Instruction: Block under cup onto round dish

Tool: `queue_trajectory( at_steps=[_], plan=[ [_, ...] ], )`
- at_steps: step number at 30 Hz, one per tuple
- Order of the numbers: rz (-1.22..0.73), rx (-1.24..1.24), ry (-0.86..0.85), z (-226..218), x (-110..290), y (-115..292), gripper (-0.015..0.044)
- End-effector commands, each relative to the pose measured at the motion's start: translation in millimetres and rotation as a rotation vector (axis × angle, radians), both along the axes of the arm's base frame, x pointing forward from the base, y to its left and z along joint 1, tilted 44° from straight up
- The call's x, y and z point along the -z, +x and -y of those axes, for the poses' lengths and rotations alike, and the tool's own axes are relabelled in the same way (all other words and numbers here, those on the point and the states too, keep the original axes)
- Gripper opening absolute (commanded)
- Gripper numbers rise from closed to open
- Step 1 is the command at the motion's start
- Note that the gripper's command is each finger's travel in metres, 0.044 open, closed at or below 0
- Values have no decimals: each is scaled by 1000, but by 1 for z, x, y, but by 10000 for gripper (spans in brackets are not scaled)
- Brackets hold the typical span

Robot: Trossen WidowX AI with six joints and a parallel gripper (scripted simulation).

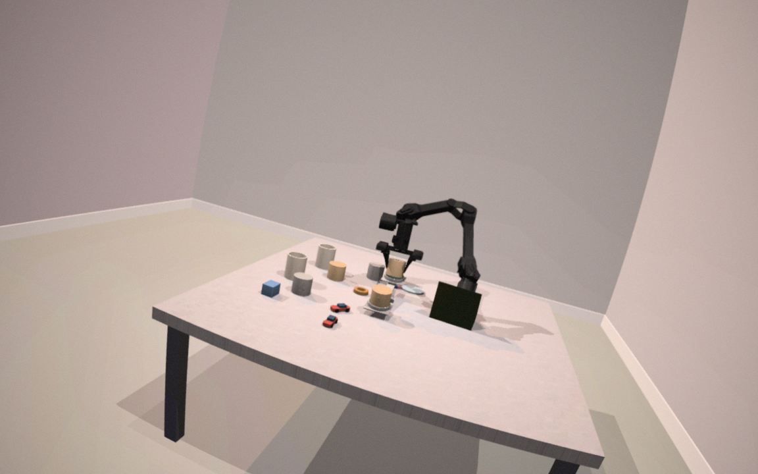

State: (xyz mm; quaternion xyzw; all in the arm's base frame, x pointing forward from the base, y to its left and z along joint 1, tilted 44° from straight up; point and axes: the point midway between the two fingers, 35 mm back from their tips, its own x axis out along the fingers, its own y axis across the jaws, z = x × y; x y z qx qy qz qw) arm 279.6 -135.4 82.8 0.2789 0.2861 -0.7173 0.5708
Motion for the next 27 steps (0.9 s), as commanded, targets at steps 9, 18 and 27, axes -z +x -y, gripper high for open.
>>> queue_trajectory(
  at_steps=[9, 18, 27],
  plan=[
    [23, 1, -10, -10, -15, 8, 0],
    [22, 1, -10, -18, -23, 10, 0],
    [22, 2, -11, -25, -32, 11, 0]
  ],
)
